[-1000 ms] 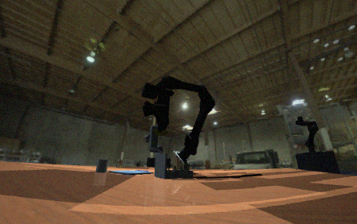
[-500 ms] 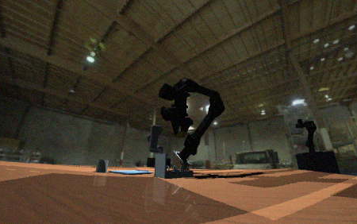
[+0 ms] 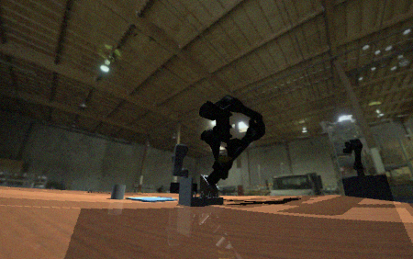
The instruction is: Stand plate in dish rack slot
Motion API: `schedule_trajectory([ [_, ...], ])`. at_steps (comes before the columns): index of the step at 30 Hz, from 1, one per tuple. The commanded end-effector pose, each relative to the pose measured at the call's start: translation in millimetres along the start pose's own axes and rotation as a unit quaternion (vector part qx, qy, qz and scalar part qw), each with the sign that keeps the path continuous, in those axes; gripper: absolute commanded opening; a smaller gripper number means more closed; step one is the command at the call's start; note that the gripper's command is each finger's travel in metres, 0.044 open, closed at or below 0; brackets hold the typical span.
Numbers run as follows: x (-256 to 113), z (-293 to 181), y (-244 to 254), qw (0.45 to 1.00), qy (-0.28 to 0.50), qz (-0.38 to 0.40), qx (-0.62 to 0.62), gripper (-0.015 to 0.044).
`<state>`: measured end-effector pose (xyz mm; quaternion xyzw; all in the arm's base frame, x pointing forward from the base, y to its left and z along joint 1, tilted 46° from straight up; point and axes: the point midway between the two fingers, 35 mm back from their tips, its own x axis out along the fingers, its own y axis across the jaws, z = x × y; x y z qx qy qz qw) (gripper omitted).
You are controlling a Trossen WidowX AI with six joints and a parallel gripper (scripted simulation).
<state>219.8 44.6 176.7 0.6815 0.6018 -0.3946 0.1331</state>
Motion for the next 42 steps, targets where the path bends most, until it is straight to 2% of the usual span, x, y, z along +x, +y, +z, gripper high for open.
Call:
schedule_trajectory([
  [1,1.3,-1.6,-4.6,1.000,0.003,-0.002,0.019,0.0000],
  [5,6.2,1.3,-6.0,1.000,-0.015,-0.005,0.011,0.0000],
  [20,45.8,30.8,-14.2,0.980,-0.182,-0.020,-0.075,0.0000],
  [42,79.2,61.0,-8.9,0.899,-0.385,0.030,-0.208,0.0000],
])
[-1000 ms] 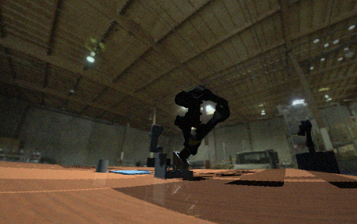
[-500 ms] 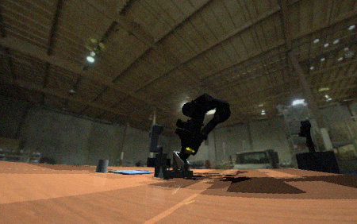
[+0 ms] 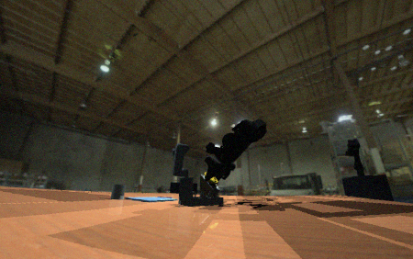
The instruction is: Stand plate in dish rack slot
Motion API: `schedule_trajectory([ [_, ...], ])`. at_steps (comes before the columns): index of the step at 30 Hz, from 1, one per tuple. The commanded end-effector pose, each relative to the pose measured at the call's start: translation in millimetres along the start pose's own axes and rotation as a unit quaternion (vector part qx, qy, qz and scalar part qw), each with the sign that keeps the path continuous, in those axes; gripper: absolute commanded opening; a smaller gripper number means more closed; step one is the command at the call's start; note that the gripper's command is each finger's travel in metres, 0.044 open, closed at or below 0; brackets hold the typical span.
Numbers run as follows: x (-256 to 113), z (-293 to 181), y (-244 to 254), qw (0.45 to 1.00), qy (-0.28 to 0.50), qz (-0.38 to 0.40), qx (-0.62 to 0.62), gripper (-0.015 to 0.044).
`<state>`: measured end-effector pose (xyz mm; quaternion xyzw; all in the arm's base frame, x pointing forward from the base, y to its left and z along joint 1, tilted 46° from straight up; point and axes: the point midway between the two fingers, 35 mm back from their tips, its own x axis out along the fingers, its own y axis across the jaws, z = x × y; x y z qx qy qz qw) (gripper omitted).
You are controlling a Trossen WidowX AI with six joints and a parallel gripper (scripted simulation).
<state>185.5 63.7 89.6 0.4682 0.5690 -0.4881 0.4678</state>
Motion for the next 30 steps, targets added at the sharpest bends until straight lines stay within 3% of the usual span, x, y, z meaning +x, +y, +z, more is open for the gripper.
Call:
schedule_trajectory([
  [1,6.7,0.9,1.3,0.998,-0.047,0.022,-0.022,0.0000],
  [30,20.8,-13.6,17.3,0.929,-0.260,0.217,-0.147,0.0000],
])
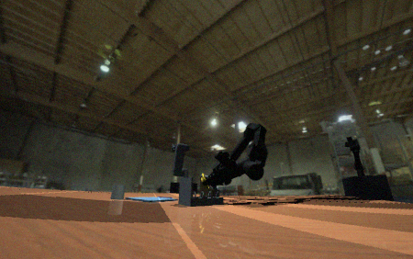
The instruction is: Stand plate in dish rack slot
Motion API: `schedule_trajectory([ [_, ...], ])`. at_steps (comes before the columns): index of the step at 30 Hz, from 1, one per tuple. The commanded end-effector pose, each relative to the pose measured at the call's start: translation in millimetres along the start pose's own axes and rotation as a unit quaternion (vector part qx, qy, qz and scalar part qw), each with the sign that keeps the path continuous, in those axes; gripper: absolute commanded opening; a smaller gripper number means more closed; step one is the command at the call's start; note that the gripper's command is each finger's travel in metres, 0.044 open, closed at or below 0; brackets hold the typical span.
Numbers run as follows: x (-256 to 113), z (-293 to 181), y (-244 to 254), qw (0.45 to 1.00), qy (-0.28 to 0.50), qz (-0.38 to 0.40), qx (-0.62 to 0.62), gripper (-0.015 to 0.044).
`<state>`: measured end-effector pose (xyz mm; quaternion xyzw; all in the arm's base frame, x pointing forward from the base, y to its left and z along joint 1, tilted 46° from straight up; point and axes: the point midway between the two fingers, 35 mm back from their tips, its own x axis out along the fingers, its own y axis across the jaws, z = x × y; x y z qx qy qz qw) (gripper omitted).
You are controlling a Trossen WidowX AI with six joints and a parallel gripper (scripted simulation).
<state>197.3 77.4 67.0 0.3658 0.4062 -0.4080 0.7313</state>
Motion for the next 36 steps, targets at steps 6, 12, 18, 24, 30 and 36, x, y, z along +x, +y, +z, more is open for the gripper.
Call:
schedule_trajectory([
  [6,-5.3,-6.0,7.8,0.994,-0.062,0.087,-0.021,0.0000],
  [12,-11.4,-11.0,12.2,0.985,-0.093,0.143,-0.030,0.0000],
  [18,-19.5,-16.2,15.6,0.972,-0.119,0.202,-0.035,0.0000],
  [24,-29.4,-21.6,17.6,0.954,-0.140,0.261,-0.035,0.0000],
  [30,-40.7,-26.9,17.9,0.934,-0.156,0.321,-0.031,0.0000],
  [36,-45.7,-29.0,17.5,0.924,-0.161,0.345,-0.028,0.0000],
])
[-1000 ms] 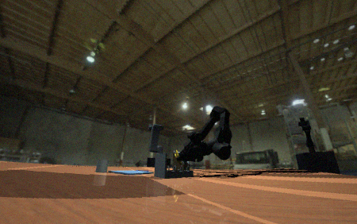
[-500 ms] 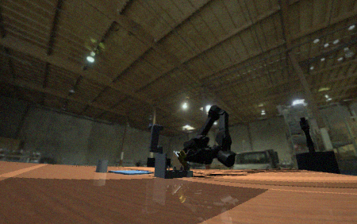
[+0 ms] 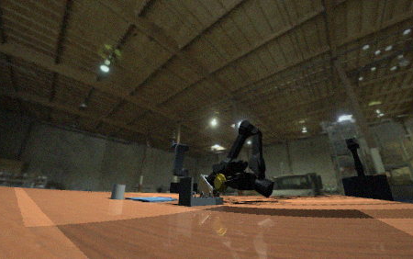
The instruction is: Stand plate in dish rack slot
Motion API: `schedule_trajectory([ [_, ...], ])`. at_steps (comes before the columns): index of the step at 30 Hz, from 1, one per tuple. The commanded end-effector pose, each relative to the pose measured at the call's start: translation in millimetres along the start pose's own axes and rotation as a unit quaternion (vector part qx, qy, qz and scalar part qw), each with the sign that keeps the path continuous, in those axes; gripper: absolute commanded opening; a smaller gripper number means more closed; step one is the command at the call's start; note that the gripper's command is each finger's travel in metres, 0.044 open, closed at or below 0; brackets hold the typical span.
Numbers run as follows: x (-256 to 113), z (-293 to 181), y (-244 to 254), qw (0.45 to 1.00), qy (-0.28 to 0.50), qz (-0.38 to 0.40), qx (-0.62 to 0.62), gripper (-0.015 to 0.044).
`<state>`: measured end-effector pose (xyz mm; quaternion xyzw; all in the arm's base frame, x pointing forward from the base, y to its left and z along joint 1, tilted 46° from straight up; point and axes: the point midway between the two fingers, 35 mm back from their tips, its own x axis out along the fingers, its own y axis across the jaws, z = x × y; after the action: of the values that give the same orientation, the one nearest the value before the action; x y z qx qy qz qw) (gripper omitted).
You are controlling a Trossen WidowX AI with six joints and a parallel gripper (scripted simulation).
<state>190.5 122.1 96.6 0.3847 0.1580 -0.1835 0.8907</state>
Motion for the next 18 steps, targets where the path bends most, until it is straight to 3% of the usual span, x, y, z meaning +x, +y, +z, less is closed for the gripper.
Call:
schedule_trajectory([
  [1,-2.8,0.9,1.9,1.000,-0.008,0.017,0.007,0.0000],
  [18,12.5,2.9,2.7,1.000,-0.005,0.014,0.003,0.0000],
])
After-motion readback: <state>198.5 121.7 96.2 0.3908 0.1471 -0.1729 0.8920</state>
